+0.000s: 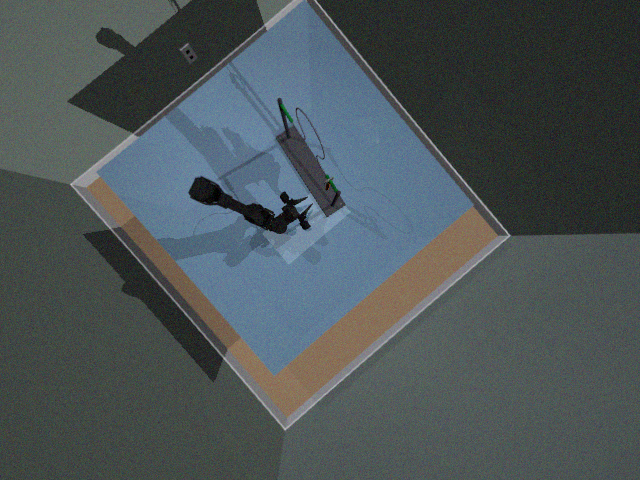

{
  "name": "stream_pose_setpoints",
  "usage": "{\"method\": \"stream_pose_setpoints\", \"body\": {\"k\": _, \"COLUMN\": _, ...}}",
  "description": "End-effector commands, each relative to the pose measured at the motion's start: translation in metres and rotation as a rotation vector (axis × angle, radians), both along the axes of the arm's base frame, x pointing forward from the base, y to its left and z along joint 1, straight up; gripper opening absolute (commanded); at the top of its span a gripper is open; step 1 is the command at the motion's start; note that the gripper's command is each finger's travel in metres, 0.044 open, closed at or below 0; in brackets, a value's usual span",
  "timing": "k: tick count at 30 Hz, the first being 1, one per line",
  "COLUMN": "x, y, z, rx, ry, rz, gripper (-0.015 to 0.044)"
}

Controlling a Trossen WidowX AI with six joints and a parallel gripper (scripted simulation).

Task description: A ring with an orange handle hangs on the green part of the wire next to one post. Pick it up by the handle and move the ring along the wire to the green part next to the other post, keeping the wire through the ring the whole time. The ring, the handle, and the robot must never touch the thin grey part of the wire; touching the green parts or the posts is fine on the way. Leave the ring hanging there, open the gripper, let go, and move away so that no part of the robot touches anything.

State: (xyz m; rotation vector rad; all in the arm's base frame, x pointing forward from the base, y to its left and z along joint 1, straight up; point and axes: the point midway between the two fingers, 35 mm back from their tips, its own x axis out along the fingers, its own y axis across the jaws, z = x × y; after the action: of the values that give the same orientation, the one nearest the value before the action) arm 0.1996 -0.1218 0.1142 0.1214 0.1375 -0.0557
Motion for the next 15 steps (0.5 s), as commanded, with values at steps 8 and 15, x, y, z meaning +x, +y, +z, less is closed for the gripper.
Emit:
{"method": "stream_pose_setpoints", "body": {"k": 8, "x": 0.036, "y": -0.005, "z": 0.030, "rx": -0.103, "ry": -0.025, "rz": -0.051, "gripper": 0.0160}}
{"method": "stream_pose_setpoints", "body": {"k": 15, "x": 0.049, "y": -0.004, "z": 0.043, "rx": -0.131, "ry": -0.052, "rz": -0.069, "gripper": 0.0160}}
